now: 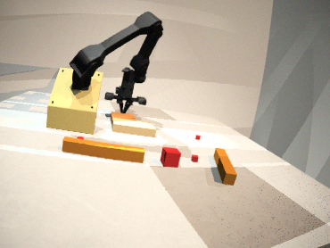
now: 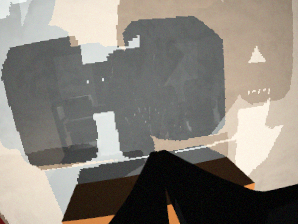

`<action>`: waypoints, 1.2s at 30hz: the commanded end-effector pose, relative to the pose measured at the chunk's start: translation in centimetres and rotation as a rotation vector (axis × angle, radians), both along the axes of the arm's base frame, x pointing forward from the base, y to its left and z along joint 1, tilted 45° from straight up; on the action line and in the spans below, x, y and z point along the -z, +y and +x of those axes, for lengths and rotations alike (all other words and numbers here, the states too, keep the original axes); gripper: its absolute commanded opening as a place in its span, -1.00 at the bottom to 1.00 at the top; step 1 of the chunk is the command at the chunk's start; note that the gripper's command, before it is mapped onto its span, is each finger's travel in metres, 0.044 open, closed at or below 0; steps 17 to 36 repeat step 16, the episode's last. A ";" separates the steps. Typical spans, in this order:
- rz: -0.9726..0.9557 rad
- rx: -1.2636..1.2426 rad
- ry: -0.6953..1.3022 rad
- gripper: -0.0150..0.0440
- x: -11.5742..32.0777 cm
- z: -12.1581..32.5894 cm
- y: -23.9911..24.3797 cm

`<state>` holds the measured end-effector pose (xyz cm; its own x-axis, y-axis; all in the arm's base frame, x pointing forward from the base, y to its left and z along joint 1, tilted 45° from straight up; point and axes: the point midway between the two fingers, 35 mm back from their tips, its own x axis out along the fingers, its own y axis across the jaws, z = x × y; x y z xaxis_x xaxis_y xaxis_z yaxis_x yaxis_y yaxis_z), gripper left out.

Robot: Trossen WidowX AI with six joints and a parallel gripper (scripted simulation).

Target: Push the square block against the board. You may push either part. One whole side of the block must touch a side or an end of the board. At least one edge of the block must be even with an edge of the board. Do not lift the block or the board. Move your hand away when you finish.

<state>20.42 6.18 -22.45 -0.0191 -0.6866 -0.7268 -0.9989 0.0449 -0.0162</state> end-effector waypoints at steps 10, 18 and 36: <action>-0.009 -0.002 0.005 -0.49 -0.8 -0.1 -1.0; -0.008 -0.002 0.004 -0.49 -0.1 0.1 -0.3; -0.008 -0.002 0.004 -0.49 -0.1 0.1 -0.3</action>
